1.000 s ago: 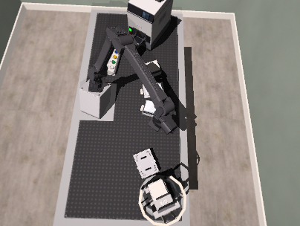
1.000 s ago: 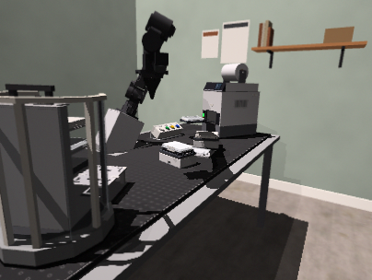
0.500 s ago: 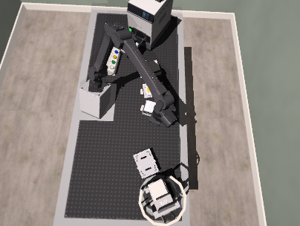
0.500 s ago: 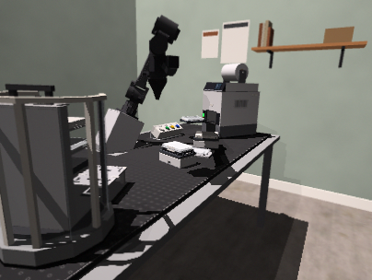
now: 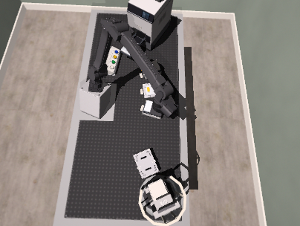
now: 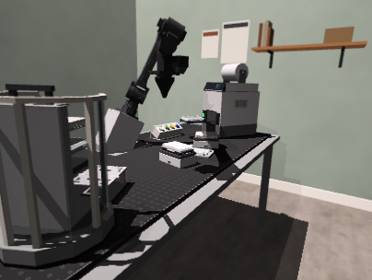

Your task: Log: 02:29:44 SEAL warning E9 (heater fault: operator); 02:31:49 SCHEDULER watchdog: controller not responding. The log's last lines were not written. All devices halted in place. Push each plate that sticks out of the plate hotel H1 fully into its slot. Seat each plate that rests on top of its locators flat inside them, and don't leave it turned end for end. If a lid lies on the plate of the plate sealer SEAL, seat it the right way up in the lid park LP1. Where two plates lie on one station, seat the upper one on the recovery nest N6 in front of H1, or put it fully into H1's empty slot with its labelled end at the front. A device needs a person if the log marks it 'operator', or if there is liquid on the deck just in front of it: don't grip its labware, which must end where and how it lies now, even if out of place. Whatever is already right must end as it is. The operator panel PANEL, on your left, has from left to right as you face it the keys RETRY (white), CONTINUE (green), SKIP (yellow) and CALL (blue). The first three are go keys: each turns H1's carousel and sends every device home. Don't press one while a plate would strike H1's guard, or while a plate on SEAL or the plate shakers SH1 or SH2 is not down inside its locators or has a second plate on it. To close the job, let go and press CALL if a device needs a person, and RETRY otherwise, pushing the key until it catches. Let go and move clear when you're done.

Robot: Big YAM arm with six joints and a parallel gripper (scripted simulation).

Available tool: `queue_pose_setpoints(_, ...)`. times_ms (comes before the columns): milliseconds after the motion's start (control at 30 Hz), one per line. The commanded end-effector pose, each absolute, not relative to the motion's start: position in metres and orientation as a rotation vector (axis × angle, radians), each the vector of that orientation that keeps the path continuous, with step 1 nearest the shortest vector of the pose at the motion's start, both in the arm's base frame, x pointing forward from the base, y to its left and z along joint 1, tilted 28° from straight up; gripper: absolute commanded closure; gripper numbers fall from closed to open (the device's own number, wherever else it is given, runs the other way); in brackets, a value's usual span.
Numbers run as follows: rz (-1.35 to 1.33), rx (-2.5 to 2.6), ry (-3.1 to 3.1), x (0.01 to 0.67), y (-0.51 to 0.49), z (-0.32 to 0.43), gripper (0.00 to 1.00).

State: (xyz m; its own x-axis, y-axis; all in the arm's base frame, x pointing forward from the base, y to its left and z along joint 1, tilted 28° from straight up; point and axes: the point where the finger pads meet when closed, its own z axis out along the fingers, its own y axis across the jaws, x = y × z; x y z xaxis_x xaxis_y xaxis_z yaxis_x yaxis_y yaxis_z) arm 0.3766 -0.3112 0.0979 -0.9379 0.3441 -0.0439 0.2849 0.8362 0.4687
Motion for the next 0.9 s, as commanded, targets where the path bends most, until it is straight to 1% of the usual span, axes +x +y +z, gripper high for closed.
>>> queue_pose_setpoints(0,0.66,0.477,2.869,0.384,-0.301,0.119,1.0)
queue_pose_setpoints(867,0.668,0.478,2.869,0.377,-0.227,0.15,1.0)
